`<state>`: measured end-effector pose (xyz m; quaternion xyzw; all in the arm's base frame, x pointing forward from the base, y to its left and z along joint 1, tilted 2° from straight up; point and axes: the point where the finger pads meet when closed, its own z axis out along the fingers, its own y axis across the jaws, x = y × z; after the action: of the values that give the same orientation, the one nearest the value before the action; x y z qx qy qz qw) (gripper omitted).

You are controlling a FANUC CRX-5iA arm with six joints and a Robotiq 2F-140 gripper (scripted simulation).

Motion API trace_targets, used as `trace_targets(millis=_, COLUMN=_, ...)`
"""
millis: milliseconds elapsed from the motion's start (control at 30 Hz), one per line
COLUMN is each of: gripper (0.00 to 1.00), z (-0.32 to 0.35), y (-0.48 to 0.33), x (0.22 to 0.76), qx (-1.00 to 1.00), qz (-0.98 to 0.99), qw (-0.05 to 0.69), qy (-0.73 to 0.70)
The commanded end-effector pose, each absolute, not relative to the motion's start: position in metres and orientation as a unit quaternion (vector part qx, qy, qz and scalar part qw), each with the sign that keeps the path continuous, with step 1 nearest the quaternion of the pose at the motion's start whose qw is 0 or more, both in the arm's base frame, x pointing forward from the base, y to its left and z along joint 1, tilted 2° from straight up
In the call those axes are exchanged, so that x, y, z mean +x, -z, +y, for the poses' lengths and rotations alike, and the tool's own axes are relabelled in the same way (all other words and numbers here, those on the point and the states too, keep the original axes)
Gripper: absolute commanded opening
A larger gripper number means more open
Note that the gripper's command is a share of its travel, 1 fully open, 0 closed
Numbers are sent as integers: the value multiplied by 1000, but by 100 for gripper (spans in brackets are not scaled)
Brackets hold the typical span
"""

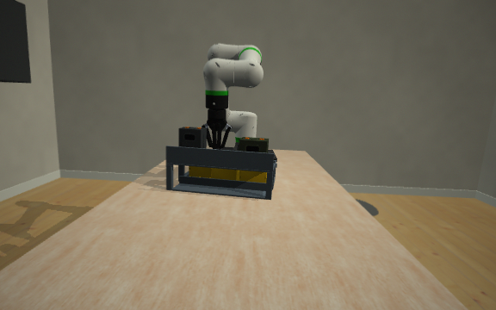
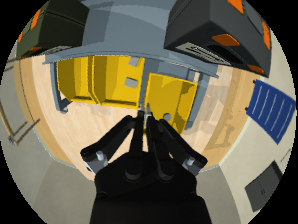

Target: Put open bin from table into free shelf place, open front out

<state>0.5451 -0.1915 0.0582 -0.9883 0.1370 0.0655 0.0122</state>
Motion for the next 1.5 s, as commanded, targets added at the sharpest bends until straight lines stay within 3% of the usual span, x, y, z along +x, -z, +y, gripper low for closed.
trace_targets(millis=0, gripper=0, z=-192, y=-58, x=546, qx=-988, qz=137, qw=12, qy=-65)
trace_targets(millis=1467, gripper=0, z=-196, y=-57, x=563, qx=-989, qz=137, qw=11, qy=-57)
